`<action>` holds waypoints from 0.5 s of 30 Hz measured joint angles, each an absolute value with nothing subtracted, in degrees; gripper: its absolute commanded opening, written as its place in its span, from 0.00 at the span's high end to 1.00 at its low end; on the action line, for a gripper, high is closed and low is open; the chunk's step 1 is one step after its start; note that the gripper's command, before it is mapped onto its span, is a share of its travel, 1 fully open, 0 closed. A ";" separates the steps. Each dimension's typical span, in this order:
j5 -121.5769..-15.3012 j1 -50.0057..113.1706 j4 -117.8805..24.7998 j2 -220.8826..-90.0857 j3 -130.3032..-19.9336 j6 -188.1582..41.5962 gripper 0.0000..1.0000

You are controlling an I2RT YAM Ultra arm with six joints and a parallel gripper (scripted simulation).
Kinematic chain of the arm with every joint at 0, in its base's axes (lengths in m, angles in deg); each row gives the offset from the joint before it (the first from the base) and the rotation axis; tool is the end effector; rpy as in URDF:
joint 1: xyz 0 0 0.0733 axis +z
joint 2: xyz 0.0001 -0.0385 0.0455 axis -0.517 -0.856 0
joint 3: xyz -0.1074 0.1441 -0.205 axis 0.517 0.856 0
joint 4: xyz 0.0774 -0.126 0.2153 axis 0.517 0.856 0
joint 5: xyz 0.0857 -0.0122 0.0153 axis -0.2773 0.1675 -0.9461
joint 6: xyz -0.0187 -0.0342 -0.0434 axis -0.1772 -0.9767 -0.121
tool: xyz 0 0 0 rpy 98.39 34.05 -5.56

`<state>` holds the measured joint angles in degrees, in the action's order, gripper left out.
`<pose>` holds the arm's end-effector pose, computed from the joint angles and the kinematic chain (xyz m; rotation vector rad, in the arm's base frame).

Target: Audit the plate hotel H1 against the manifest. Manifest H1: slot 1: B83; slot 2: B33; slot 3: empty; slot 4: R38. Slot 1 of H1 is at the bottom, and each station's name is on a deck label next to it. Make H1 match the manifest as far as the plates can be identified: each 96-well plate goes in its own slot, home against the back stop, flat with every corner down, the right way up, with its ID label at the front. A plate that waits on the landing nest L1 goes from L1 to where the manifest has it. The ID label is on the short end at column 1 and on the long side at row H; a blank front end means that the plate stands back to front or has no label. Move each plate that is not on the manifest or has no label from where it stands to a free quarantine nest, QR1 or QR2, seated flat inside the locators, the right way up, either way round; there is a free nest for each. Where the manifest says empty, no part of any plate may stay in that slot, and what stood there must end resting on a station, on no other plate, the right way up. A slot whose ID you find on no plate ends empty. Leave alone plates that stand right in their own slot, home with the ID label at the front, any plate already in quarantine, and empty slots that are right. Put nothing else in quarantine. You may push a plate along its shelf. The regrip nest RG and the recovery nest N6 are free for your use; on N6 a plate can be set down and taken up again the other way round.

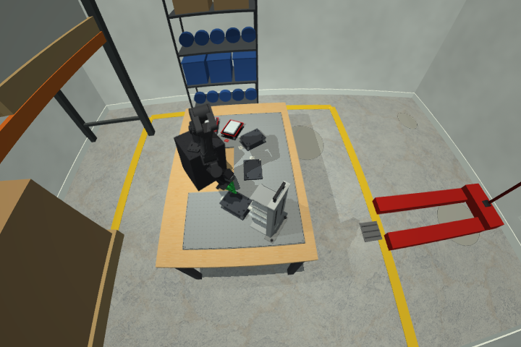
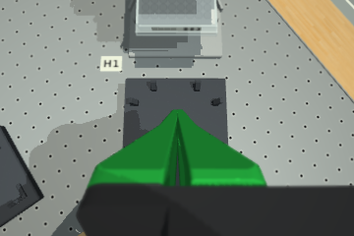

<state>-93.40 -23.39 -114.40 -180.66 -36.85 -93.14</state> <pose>0.1789 -0.2185 -0.0106 0.4987 2.2603 -0.1178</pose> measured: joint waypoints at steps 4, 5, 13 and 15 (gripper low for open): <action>-93.59 -23.63 -112.63 -178.34 -36.44 -93.33 1.00; -93.59 -23.65 -112.54 -178.23 -36.44 -93.33 1.00; -93.59 -23.63 -111.58 -178.28 -36.44 -93.33 1.00; -93.59 -23.63 -111.51 -178.28 -36.44 -93.33 1.00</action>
